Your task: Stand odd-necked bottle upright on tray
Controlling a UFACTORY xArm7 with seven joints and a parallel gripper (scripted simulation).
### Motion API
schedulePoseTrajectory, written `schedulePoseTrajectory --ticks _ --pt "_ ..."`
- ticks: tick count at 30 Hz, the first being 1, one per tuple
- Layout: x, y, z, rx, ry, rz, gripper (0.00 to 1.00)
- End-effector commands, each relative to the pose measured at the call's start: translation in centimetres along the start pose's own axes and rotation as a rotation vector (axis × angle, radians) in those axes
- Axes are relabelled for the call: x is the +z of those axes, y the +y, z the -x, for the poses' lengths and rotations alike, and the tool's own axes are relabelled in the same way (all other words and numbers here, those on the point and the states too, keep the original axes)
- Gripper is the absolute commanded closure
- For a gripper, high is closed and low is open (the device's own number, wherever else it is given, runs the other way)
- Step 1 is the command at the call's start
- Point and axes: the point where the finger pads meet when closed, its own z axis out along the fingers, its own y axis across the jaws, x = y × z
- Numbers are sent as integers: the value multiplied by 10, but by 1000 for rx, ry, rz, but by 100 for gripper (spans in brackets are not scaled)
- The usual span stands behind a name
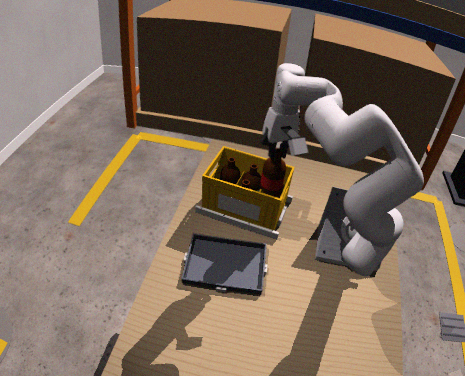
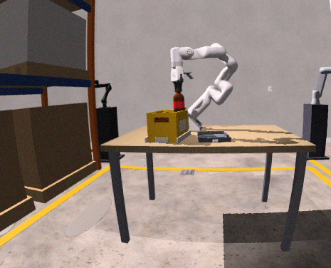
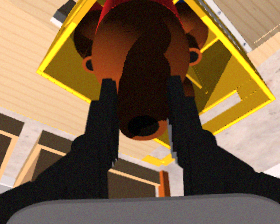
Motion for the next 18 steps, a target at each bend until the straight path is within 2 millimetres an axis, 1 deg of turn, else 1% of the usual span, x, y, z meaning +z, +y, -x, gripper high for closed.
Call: schedulePoseTrajectory --ticks 1,8,18 --pt "-2 0 1 0 -5 1 100" --pt "-4 0 1 0 -5 1 100" --pt "-15 0 1 0 -5 1 100"
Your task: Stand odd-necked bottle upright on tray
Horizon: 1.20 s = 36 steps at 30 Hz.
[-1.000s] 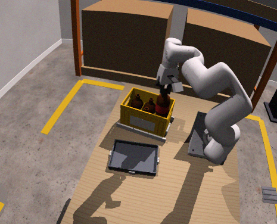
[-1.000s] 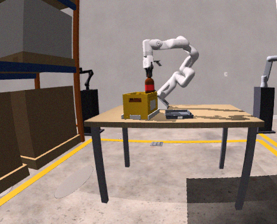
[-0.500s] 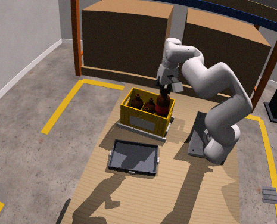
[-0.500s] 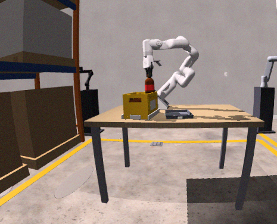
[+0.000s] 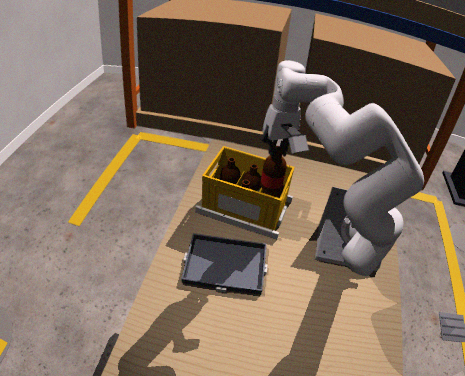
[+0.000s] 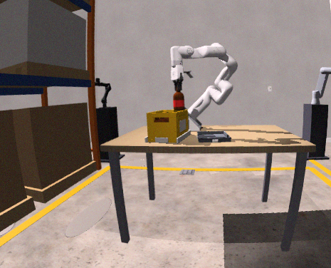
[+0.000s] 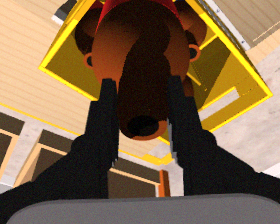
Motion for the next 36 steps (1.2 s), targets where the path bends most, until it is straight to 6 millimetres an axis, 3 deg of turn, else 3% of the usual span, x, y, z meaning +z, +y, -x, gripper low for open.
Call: schedulePoseTrajectory --ticks 1,36 --pt "-8 0 1 0 -5 1 100" --pt "-13 0 0 0 -5 1 100"
